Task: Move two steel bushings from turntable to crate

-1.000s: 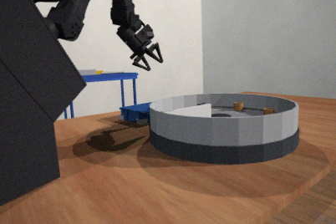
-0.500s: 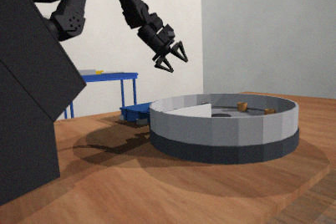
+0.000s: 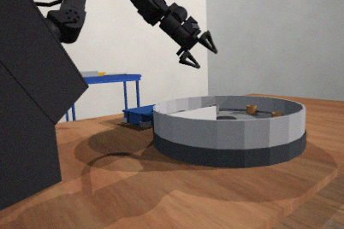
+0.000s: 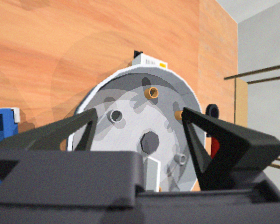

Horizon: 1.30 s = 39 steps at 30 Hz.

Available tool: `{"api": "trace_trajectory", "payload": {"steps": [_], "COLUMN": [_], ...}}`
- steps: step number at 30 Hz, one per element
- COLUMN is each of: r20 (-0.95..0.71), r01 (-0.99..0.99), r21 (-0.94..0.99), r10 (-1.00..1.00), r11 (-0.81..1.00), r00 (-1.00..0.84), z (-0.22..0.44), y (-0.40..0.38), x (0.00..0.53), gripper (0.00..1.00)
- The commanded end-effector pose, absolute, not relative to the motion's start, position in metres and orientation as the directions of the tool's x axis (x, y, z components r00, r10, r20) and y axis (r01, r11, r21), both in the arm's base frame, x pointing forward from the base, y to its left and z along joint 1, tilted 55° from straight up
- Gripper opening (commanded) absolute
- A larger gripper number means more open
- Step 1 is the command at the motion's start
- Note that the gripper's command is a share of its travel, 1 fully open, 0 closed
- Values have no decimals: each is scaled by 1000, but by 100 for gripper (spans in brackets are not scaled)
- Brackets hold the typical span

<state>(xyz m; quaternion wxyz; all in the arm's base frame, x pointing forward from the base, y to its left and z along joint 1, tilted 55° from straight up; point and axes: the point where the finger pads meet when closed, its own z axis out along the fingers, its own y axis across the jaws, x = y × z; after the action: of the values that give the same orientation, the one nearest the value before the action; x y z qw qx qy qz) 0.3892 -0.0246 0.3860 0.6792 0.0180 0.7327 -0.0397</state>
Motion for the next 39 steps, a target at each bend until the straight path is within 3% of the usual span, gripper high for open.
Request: {"api": "trace_trajectory", "payload": {"steps": [1,10,19,39], "r20": [-982,-890,-788,-730], "r01": [-17,-111,-212,-265], "r21": [-96,-146,-49,291], "r10": [-98,-179,-168,34], "r11": [995,983,976,919], "r00": [-160,-419,-593,-682], "z": [369,292,227,171], "y": [-25,-71,-112,-164], "x": [399,404,383,324], "gripper": [100,100,100,100]}}
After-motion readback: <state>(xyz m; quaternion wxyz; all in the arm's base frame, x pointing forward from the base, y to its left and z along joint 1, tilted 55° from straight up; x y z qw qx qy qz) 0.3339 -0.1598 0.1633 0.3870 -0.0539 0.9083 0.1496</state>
